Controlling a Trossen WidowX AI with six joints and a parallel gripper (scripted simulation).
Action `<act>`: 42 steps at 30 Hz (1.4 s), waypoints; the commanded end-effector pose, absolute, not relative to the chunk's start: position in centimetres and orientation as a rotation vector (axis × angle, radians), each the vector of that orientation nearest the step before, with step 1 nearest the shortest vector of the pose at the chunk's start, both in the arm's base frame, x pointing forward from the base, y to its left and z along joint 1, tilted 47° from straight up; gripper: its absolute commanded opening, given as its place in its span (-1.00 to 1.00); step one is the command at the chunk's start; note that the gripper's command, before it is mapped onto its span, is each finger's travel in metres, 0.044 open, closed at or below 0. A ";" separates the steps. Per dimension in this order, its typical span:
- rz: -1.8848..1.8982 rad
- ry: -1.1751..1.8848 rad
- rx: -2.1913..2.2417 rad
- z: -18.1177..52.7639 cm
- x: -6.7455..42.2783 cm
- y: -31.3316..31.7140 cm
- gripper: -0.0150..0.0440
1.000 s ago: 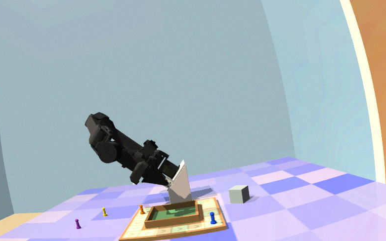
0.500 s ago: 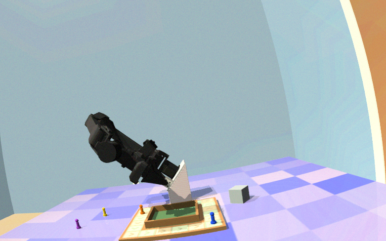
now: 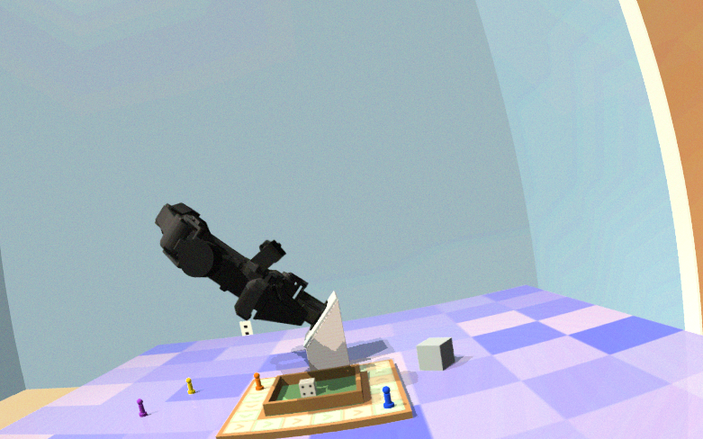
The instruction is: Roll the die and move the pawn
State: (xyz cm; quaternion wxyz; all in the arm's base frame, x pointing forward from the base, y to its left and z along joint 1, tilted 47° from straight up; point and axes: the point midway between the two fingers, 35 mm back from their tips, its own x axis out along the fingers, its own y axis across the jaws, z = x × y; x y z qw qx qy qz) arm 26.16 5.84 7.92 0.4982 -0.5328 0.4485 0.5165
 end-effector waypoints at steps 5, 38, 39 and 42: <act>1.219 1.143 -1.312 8.6 26.0 6.7 1.00; -0.077 1.573 -1.240 10.3 20.3 -5.4 0.19; -0.077 1.573 -1.240 10.3 20.3 -5.4 0.19; -0.077 1.573 -1.240 10.4 20.4 -5.4 0.19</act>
